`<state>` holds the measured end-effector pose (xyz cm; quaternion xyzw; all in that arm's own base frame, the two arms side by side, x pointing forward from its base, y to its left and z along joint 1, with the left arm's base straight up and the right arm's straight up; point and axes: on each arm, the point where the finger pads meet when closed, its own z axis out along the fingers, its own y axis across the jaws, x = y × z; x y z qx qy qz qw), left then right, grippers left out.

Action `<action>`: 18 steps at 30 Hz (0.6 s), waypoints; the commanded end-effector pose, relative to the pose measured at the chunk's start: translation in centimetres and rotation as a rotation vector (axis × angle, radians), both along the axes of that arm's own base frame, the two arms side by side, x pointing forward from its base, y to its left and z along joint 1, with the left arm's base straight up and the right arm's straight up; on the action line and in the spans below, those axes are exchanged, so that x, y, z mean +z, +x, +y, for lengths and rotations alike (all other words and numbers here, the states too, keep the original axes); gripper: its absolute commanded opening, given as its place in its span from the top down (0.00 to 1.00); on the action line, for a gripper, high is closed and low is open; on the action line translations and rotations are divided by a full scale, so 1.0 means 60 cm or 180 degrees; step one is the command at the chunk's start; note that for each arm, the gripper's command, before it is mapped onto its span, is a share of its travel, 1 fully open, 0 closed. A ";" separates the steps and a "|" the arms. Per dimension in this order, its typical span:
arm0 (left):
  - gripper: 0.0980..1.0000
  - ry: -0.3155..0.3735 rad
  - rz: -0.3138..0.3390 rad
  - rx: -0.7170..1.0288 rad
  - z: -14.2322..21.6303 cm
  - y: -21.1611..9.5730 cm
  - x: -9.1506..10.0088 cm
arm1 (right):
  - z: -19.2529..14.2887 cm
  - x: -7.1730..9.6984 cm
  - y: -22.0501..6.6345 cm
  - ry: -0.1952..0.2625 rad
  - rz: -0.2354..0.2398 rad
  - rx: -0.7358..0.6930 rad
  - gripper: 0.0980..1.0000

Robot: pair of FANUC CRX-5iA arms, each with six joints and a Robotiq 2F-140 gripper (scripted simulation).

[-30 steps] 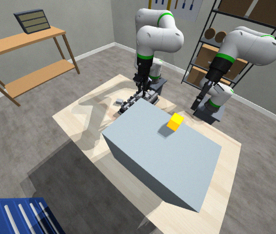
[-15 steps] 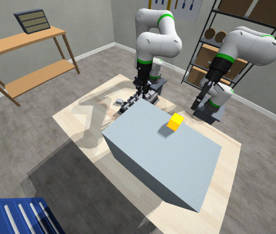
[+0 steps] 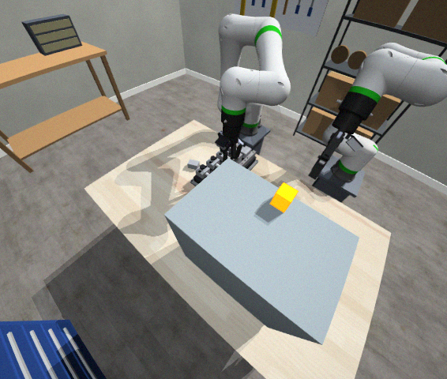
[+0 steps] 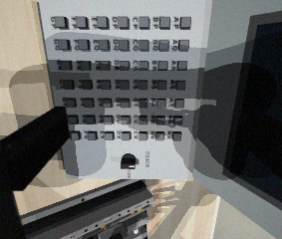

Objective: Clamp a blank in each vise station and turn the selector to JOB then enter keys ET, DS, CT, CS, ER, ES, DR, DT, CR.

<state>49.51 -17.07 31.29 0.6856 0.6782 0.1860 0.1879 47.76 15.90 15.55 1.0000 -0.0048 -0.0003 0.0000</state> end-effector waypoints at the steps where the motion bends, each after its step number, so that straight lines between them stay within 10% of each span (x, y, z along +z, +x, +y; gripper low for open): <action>1: 0.00 -0.0003 -0.0005 0.0000 0.000 0.000 0.002 | 0.000 -0.005 0.001 0.0001 -0.0006 0.0000 1.00; 18: 0.00 -0.0003 -0.0005 0.0000 0.000 0.000 0.002 | 0.000 -0.011 0.001 0.0001 -0.0006 0.0001 1.00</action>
